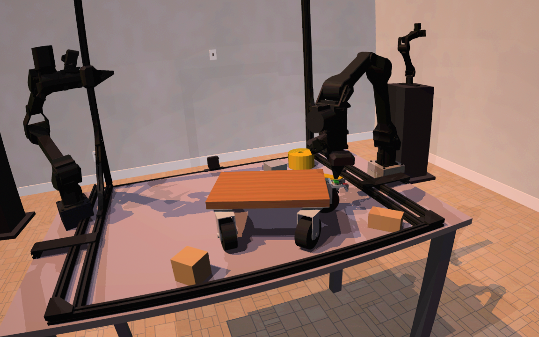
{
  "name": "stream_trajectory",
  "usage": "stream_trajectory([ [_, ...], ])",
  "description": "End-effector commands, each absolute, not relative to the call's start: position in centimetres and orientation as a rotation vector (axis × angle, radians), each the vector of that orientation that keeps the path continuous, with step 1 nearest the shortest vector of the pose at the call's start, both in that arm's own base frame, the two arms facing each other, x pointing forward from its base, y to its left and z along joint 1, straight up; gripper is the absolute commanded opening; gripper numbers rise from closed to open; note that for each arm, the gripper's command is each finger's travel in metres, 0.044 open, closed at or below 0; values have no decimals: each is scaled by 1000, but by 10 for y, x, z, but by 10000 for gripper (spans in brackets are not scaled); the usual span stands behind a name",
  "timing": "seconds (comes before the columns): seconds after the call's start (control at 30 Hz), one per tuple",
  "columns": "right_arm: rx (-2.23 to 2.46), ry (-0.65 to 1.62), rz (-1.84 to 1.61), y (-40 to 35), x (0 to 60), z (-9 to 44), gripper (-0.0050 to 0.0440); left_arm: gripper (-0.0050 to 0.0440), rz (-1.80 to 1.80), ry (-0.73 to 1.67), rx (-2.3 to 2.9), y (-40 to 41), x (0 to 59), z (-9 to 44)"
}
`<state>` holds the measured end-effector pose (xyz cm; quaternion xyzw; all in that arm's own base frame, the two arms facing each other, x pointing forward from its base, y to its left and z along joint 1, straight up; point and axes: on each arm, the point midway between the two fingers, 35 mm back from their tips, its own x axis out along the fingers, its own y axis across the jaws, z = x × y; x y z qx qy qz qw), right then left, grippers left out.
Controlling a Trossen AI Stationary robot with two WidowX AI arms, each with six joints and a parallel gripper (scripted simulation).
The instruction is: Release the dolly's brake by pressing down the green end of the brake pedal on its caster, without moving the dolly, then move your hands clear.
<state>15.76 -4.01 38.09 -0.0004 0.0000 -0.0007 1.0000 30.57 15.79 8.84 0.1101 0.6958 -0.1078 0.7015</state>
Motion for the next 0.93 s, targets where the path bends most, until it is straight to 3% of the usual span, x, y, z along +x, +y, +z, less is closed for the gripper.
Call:
stream_trajectory([
  [0.0,0,0,0,-40,158,381,440,0,-240,1557,240,157,305,84],
  [0.67,0,0,0,-40,158,381,440,0,-240,1557,240,157,305,77],
  [0.87,0,0,0,-40,158,381,440,0,-240,1557,240,157,306,136],
  [0.9,0,0,0,-40,158,381,440,0,-253,1571,233,157,305,109],
])
